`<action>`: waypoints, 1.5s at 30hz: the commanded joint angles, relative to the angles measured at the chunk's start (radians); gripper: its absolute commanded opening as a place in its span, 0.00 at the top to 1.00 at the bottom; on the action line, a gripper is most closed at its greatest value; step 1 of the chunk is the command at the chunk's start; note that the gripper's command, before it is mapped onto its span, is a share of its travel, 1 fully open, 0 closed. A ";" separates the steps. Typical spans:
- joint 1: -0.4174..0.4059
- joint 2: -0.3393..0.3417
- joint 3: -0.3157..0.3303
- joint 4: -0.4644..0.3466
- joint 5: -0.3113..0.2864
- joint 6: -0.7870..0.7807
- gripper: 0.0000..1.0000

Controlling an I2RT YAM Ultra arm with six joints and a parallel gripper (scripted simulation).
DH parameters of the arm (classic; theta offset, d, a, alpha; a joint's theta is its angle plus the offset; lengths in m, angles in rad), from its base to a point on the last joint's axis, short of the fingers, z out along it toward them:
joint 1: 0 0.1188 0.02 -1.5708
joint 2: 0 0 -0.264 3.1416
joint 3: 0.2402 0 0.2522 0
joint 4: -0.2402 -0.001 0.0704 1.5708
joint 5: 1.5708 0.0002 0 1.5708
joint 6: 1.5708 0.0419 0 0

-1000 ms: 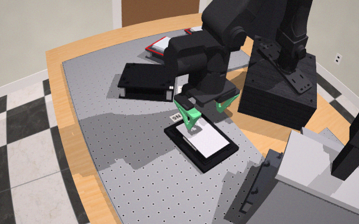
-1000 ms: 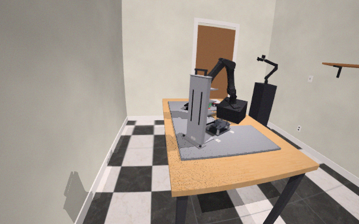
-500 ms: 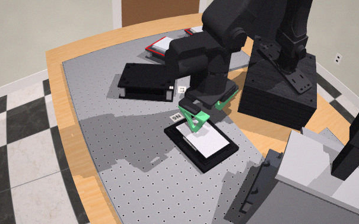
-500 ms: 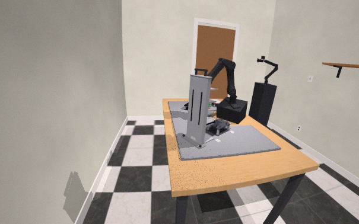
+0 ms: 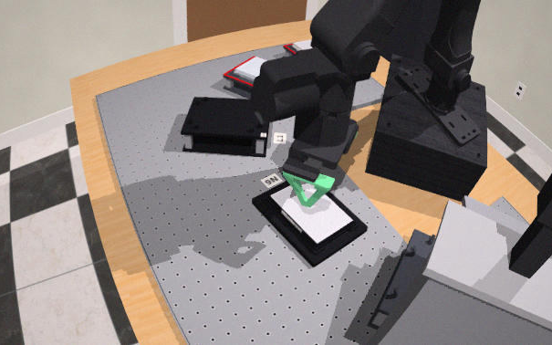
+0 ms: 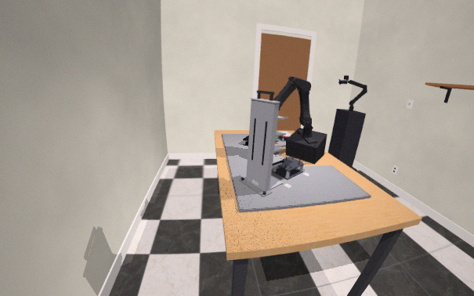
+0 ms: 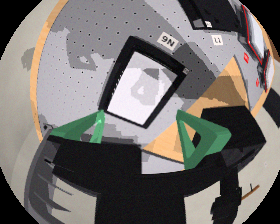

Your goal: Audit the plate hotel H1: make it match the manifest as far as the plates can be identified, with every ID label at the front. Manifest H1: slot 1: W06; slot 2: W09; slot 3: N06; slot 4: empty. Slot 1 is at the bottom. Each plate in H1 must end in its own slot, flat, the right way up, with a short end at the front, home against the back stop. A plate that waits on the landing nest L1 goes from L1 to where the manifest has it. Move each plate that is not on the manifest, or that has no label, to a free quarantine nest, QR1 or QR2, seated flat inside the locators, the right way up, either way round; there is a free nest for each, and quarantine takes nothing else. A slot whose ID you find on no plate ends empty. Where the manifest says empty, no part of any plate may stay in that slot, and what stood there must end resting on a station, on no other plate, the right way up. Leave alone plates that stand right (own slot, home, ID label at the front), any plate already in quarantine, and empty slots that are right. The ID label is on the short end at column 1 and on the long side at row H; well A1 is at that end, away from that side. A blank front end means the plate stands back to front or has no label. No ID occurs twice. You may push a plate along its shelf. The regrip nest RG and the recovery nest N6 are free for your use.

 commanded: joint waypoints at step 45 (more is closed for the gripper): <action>-0.006 -0.009 0.032 -0.009 0.008 -0.874 0.00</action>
